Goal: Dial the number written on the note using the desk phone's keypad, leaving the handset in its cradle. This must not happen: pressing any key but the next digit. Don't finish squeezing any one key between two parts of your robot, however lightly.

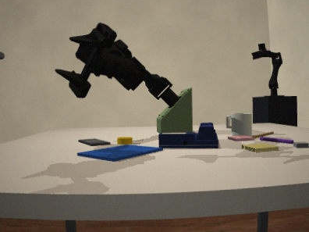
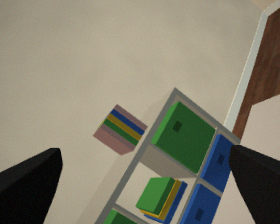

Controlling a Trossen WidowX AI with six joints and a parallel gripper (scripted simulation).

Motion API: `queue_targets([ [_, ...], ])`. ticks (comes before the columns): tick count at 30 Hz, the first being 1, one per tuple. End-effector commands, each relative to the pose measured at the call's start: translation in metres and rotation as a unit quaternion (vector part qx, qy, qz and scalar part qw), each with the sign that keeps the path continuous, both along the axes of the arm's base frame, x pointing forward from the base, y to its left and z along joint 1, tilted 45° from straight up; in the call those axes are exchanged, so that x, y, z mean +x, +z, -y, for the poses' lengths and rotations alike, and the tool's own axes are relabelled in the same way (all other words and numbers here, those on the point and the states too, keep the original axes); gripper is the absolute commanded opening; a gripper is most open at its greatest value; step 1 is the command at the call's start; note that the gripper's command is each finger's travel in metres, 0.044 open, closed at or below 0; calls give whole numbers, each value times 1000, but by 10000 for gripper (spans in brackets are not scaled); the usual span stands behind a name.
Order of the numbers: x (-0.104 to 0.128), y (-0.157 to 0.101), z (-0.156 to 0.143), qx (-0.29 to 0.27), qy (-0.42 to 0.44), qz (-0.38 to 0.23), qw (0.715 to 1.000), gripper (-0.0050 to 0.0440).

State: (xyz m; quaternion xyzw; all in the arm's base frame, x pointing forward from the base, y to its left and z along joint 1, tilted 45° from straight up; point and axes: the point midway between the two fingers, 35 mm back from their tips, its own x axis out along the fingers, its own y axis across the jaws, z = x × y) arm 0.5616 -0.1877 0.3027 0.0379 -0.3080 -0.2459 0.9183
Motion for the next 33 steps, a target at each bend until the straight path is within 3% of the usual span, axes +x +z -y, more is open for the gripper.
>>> queue_targets([
  [1,0,0,0,0,0,0,1000,400],
  [17,0,0,0,0,0,0,1000,400],
  [18,3,-4,-2,5,4,-7,1000,424],
  [21,37,-60,-41,71,53,-88,992,440],
  [32,64,-157,-108,160,101,-233,954,440],
  [33,64,-157,-108,160,101,-233,954,440],
])
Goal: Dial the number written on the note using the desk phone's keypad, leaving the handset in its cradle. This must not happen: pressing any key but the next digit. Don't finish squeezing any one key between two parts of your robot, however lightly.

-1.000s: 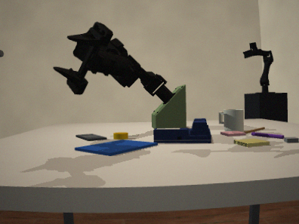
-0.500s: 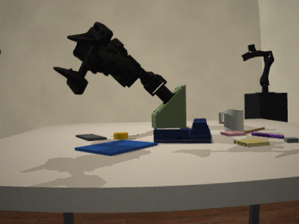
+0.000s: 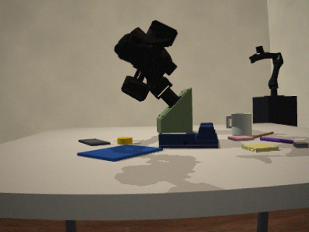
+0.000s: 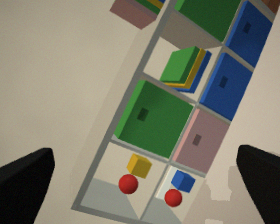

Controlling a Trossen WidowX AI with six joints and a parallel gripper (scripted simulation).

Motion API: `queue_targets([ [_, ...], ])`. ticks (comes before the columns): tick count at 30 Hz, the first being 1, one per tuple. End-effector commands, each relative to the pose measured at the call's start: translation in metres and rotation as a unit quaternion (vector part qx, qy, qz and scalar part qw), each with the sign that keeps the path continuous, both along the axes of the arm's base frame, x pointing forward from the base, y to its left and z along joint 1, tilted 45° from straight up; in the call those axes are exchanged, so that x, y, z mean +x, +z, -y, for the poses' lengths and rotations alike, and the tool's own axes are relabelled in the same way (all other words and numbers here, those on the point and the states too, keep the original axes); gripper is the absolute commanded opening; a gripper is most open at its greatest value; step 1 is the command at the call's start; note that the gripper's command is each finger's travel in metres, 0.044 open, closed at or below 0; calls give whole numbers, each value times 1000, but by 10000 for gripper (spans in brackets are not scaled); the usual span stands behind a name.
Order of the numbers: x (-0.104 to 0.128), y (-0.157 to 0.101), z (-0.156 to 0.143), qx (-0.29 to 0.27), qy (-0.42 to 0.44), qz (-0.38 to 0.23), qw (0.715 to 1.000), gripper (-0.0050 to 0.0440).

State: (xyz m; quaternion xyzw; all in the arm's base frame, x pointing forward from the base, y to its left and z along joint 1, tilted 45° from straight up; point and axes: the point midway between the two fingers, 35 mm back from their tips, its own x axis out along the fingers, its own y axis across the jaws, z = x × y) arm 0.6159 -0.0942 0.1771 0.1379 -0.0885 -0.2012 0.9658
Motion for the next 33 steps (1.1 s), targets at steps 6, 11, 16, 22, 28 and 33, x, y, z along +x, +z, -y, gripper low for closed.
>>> queue_targets([
  [6,9,-88,-53,66,27,-138,988,440],
  [11,-1,-132,-83,88,34,-211,973,440],
  [16,-18,-173,-112,104,35,-285,952,440],
  [22,-44,-214,-139,112,30,-361,925,440],
  [28,-80,-253,-165,110,16,-443,890,440],
  [33,-115,-280,-182,100,-1,-505,857,440],
])
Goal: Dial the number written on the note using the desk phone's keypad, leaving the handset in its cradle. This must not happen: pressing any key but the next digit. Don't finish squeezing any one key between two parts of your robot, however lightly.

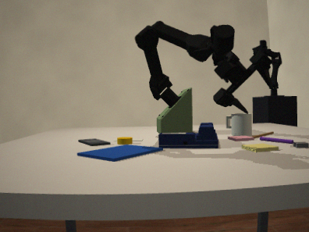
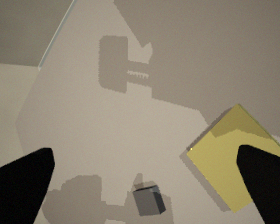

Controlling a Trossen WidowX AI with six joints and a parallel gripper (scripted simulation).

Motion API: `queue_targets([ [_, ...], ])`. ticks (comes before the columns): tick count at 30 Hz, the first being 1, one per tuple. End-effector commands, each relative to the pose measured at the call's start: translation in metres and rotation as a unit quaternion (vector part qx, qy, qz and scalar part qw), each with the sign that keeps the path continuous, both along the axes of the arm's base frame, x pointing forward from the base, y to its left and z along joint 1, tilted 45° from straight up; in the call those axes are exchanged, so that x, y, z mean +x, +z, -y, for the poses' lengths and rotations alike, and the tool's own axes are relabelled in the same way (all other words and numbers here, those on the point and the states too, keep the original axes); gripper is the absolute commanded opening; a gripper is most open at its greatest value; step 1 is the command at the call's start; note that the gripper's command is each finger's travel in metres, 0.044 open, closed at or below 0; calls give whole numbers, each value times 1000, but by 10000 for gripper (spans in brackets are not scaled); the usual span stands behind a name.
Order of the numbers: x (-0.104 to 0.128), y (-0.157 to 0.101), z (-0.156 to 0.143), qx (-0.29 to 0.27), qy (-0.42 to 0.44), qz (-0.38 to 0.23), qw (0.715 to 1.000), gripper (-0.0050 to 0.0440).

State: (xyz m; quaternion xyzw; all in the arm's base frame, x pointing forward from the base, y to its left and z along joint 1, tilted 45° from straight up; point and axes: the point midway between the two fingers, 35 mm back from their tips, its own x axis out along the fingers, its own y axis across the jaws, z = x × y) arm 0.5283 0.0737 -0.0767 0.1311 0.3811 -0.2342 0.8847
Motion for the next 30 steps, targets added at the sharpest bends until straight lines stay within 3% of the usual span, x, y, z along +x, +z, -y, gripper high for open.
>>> queue_targets([
  [1,-28,-26,-14,-8,-8,-62,998,440],
  [2,-28,-26,-14,-8,-8,-62,998,440],
  [4,-53,-41,-24,-22,-11,-107,994,440],
  [15,-137,-69,-38,-99,-22,-245,964,440],
  [17,-153,-71,-39,-117,-24,-267,956,440],
  [19,-153,-71,-39,-117,-24,-267,956,440],
  [21,-177,-72,-40,-149,-27,-300,942,440],
  [27,-216,-64,-34,-212,-32,-359,908,440],
  [30,-225,-60,-31,-230,-33,-375,897,440],
])
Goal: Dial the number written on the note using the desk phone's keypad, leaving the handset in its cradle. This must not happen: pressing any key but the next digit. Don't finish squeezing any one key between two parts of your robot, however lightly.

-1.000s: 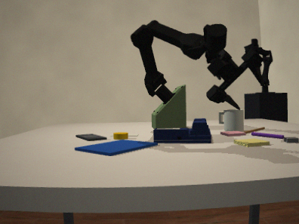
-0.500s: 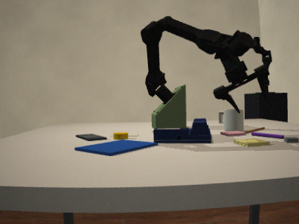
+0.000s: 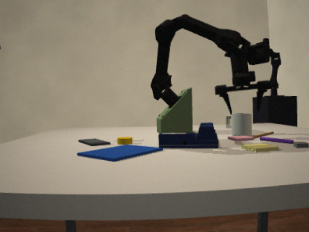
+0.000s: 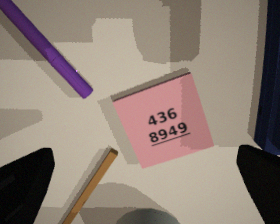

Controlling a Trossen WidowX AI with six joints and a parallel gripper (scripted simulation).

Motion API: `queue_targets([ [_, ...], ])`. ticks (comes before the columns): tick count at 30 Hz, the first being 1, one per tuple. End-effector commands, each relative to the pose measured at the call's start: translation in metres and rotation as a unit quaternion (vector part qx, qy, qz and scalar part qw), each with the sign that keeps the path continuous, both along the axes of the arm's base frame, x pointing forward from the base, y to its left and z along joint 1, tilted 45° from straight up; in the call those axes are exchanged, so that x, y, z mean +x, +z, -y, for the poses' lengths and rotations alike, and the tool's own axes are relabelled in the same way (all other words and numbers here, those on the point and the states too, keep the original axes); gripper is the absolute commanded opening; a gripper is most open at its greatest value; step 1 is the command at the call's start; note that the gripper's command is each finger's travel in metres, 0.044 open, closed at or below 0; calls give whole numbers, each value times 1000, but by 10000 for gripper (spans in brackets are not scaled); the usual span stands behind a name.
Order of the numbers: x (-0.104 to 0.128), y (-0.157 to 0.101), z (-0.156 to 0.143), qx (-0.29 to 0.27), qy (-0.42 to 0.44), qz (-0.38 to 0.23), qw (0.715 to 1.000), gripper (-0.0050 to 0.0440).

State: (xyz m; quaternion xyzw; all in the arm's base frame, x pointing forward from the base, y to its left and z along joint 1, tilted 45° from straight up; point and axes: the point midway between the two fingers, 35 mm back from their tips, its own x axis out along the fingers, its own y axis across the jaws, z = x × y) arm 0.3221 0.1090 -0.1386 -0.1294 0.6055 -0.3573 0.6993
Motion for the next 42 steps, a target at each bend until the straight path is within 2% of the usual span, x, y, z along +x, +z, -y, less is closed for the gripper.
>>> queue_targets([
  [1,-19,2,4,-33,-5,-32,999,440],
  [23,-19,2,4,-33,-5,-32,999,440],
  [28,0,28,31,-33,-5,-32,999,440],
  [42,0,28,31,-33,-5,-32,999,440],
])
